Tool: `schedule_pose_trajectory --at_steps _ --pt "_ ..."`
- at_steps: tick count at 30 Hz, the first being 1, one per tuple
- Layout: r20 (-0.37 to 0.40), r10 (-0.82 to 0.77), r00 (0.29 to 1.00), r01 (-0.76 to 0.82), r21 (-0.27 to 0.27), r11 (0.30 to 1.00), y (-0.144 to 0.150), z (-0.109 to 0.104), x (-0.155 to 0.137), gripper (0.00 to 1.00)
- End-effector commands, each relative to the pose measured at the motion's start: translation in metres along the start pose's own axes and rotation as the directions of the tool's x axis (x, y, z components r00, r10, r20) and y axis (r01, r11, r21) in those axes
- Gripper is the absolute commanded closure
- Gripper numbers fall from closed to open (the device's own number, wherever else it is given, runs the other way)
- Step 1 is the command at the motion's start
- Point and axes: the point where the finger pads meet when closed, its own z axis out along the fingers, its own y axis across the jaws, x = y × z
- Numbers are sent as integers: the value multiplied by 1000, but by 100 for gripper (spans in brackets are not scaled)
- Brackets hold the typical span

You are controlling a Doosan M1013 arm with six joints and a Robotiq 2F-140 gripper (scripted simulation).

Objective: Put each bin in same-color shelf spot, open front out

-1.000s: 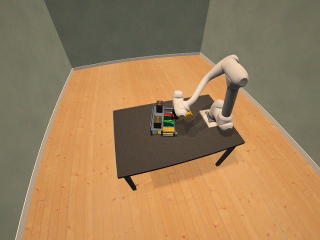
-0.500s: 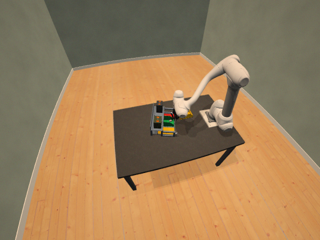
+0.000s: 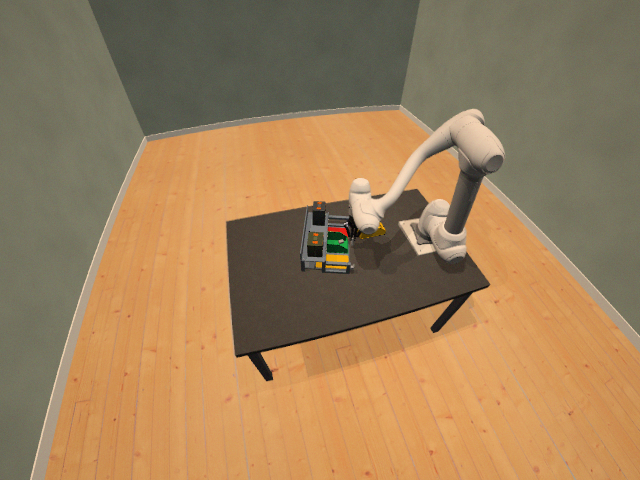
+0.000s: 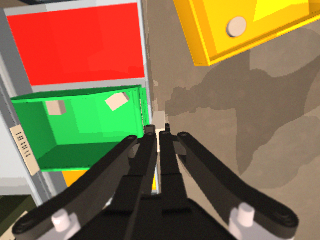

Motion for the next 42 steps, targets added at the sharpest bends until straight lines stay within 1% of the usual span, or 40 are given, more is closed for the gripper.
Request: schedule_pose_trajectory --at_steps 1,12,17,27,29,35,42 --pt "0 0 1000 0 0 1000 1 -1 0 90" --pt "0 0 1000 0 0 1000 1 -4 0 90" --pt "0 0 1000 0 0 1000 1 -15 0 90" --pt "0 0 1000 0 0 1000 1 -49 0 90" --pt "0 0 1000 0 0 1000 1 -49 0 90" --pt "0 0 1000 0 0 1000 1 -60 0 90" --pt "0 0 1000 0 0 1000 1 -62 0 90"
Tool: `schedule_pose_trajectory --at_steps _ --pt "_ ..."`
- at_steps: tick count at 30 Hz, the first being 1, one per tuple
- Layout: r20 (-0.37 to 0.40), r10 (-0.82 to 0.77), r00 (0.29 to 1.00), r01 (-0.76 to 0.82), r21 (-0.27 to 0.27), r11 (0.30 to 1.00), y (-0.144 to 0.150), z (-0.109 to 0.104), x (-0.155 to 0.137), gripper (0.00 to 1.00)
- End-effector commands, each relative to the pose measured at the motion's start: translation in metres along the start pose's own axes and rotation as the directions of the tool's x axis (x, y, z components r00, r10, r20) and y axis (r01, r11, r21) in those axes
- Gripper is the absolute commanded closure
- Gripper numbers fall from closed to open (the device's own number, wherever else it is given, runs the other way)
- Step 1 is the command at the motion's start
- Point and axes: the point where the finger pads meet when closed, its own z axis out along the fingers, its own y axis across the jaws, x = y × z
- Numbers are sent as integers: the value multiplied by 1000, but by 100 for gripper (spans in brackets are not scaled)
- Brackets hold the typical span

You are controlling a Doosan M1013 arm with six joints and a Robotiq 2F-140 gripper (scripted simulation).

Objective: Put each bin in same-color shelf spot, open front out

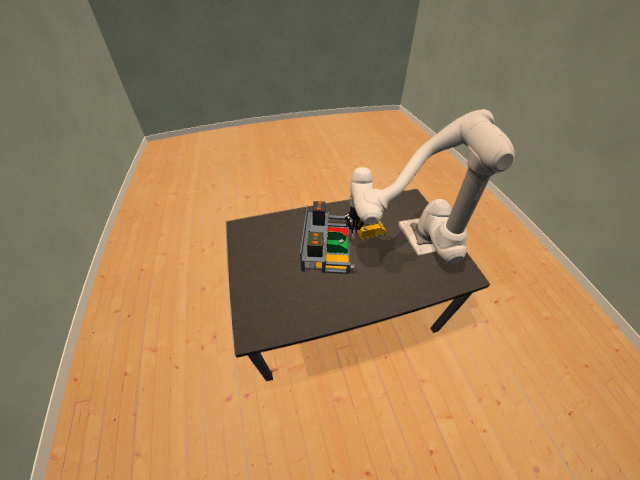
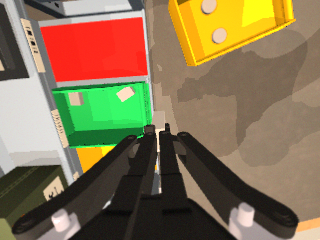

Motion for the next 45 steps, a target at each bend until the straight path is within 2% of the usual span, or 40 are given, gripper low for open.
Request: schedule_pose_trajectory --at_steps 1,10,15,19,21,22,28,36,38,39,41,45 --pt "0 0 1000 0 0 1000 0 0 0 90" --pt "0 3 1000 -3 0 1000 0 0 1 90" --pt "0 228 974 -228 1 974 12 -13 42 90" --pt "0 380 925 -380 1 925 22 -22 69 90" --pt "0 380 925 -380 1 925 22 -22 69 90" --pt "1 482 876 -482 1 876 30 -27 88 90" --pt "1 662 749 -662 1 749 48 -38 122 90" --pt "1 864 503 -864 0 503 79 -50 166 90" --pt "1 864 503 -864 0 503 79 -50 166 90" --pt "0 907 422 -907 0 422 89 -53 178 90" --pt "0 937 348 -937 0 348 98 -56 188 90" --pt "0 946 326 -946 0 326 100 -57 191 90"
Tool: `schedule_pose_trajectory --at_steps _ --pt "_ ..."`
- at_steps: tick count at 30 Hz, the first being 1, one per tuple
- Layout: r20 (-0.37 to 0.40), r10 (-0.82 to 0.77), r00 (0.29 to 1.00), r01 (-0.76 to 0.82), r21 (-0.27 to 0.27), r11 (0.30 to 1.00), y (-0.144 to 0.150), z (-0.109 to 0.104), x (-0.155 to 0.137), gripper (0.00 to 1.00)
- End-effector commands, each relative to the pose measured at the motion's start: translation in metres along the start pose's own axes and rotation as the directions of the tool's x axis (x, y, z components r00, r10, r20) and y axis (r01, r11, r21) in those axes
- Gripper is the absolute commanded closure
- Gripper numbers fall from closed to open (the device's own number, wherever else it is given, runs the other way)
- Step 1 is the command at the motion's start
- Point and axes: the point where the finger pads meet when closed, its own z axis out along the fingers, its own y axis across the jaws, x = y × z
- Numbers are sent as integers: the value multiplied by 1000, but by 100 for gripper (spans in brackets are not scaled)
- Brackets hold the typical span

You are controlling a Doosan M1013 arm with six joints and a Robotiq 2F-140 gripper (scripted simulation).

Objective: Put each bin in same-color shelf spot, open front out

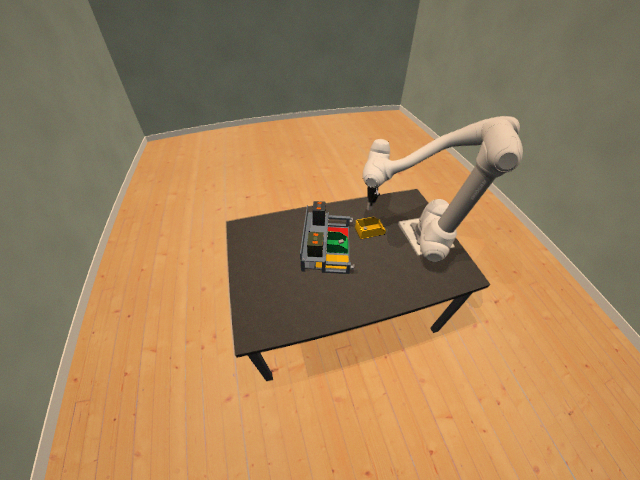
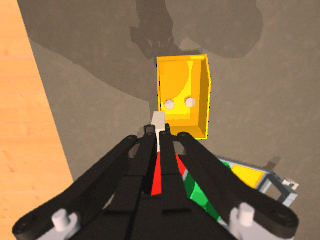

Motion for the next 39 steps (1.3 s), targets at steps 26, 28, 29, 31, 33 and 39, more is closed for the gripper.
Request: schedule_pose_trajectory --at_steps 26,28,29,31,33,39 --pt "-1 24 1000 -24 3 1000 -2 -1 4 76" --pt "-1 24 1000 -24 3 1000 -2 -1 4 76" --pt "-1 24 1000 -24 3 1000 -2 -1 4 76" --pt "-1 24 1000 -24 3 1000 -2 -1 4 76" --pt "-1 24 1000 -24 3 1000 -2 -1 4 76" --pt "-1 24 1000 -24 3 1000 -2 -1 4 76"
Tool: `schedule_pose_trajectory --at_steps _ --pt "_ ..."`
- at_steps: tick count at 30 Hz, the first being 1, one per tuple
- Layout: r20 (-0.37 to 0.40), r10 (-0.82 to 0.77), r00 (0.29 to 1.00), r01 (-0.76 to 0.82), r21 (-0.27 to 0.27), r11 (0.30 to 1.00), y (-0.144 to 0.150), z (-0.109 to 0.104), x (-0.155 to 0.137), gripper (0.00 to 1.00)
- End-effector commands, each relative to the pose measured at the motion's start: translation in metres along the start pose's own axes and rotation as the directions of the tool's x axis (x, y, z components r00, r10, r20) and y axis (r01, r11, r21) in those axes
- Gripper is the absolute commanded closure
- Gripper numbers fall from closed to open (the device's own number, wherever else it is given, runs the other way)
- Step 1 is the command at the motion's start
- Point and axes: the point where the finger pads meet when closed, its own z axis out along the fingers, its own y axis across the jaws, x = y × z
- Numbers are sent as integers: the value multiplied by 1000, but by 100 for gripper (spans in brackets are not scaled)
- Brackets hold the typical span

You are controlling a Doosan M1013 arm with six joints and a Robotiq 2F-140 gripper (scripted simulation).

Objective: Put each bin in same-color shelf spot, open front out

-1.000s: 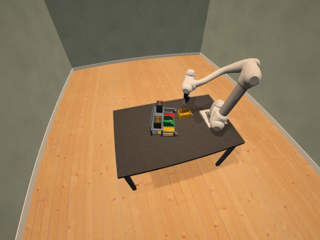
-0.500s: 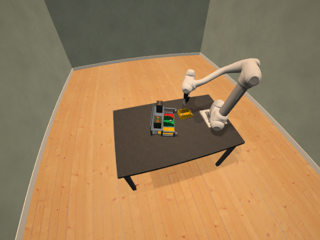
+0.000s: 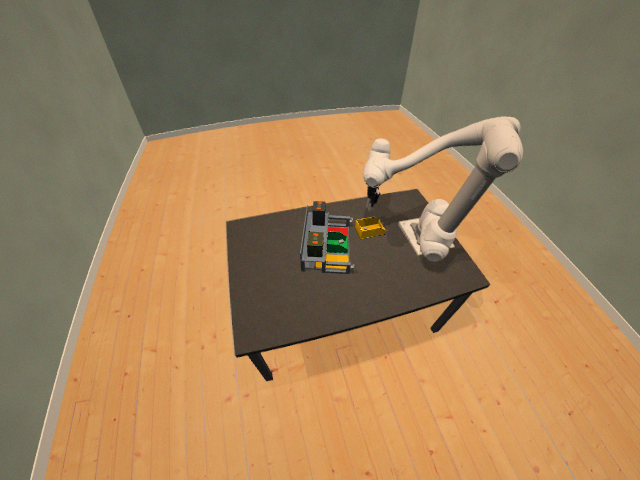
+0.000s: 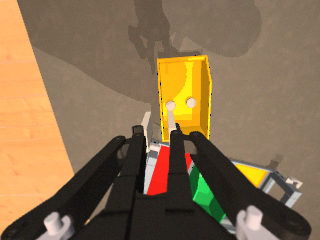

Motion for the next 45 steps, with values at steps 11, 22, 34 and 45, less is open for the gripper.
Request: schedule_pose_trajectory --at_steps 11,22,34,45 --pt "0 0 1000 0 0 1000 0 2 0 76" --pt "0 0 1000 0 0 1000 0 11 0 76" --pt "0 0 1000 0 0 1000 0 35 0 76" --pt "0 0 1000 0 0 1000 0 52 0 76"
